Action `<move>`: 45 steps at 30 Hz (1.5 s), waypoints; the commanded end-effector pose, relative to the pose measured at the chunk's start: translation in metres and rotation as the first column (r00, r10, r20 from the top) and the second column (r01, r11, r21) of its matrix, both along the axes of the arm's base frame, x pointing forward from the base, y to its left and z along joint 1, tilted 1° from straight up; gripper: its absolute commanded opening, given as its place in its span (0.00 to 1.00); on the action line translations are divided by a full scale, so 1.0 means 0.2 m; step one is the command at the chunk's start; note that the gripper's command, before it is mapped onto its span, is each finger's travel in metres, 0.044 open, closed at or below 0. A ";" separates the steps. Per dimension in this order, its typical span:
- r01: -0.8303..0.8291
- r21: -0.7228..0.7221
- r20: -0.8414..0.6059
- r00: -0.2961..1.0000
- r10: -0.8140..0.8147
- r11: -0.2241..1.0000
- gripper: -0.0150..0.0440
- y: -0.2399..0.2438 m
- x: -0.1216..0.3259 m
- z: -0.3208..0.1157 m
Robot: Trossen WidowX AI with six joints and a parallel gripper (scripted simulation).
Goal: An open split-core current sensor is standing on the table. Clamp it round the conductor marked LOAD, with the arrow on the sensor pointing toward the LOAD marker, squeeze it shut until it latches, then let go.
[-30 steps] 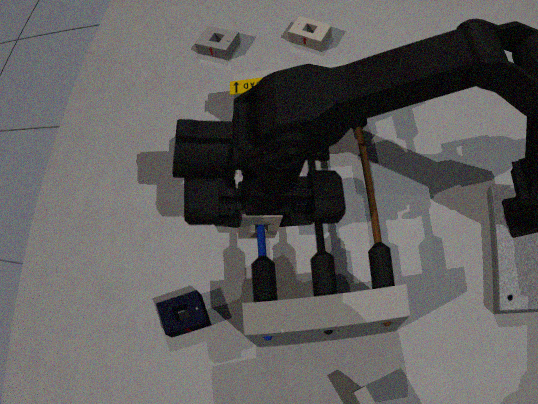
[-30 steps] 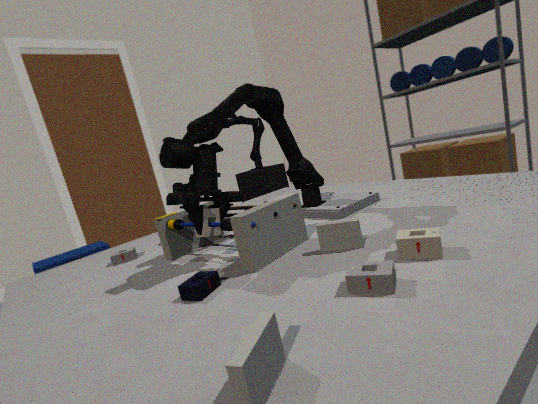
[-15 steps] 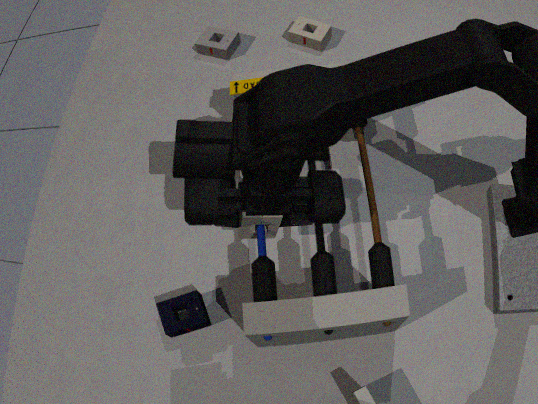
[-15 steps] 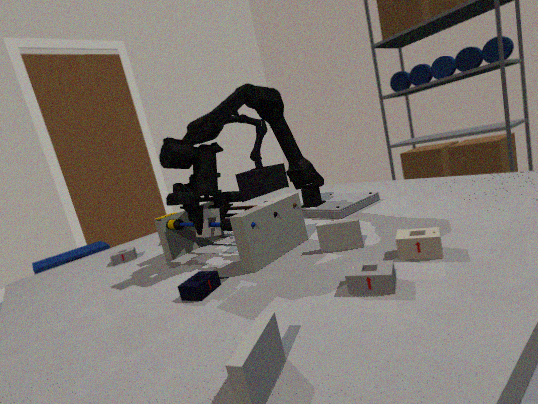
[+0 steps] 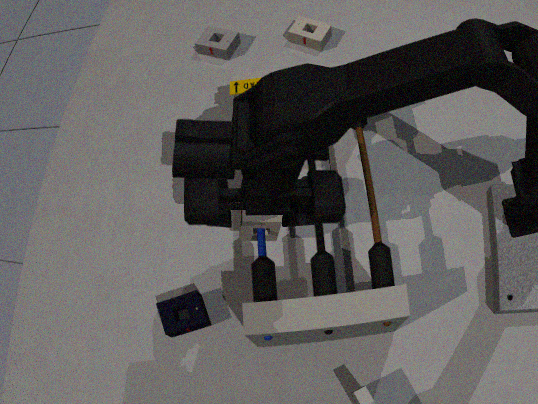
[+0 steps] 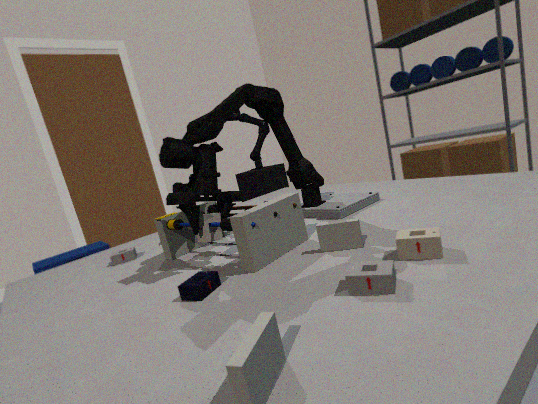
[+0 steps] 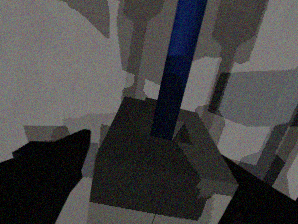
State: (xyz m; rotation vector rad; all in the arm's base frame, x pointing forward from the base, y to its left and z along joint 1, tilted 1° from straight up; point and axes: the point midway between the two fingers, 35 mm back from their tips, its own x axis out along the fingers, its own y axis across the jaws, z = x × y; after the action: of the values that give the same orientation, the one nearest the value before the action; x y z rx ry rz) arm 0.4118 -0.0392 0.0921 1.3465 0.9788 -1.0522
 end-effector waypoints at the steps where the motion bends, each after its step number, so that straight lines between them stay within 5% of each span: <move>1: 0.000 0.000 0.002 1.000 0.000 1.000 0.77 0.00 0.00 0.00; 16: 0.000 0.000 0.002 1.000 0.000 1.000 0.60 0.00 0.00 0.00; 24: 0.000 0.000 -0.001 1.000 0.000 1.000 0.25 0.00 0.00 0.00; 33: 0.000 0.000 -0.007 1.000 0.000 1.000 0.25 0.00 0.00 0.00; 45: 0.003 0.012 -0.232 0.973 0.000 1.000 0.25 0.00 0.01 0.00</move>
State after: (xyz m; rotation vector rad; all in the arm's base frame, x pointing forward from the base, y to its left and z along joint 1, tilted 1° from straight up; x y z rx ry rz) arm 0.4114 -0.0391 0.0915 1.2685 1.1390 -1.2008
